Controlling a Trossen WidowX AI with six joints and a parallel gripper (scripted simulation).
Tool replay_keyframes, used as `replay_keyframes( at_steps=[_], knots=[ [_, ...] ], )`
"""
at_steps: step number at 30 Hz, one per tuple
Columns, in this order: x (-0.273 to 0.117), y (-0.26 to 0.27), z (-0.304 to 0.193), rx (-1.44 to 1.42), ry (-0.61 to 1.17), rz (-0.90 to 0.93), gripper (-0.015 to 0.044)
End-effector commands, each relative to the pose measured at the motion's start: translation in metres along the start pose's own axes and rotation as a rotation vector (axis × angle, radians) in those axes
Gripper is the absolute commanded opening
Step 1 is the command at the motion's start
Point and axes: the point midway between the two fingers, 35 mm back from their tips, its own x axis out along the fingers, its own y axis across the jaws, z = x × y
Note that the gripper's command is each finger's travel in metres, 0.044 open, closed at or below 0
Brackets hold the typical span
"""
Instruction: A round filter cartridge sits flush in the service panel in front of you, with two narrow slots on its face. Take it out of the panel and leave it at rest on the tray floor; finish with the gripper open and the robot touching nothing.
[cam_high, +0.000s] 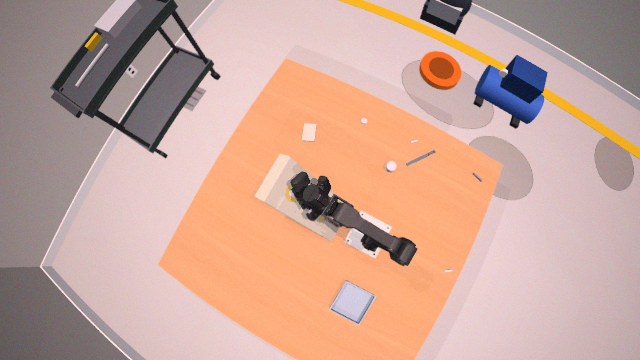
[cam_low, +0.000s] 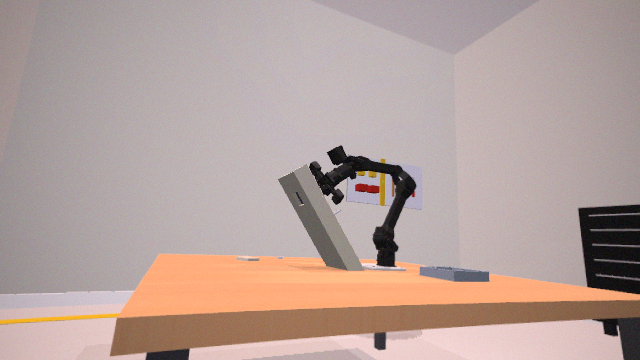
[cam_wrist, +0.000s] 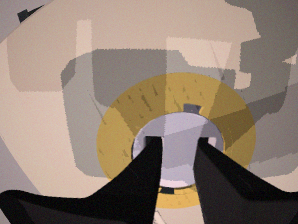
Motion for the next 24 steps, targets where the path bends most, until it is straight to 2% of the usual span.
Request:
replay_keyframes(
  at_steps=[1, 24],
  knots=[
    [0.0036, 0.0008, 0.0002, -0.071, -0.001, 0.001, 0.0],
    [0.0061, 0.0009, 0.0003, -0.844, -0.003, -0.001, 0.0]
  ],
)
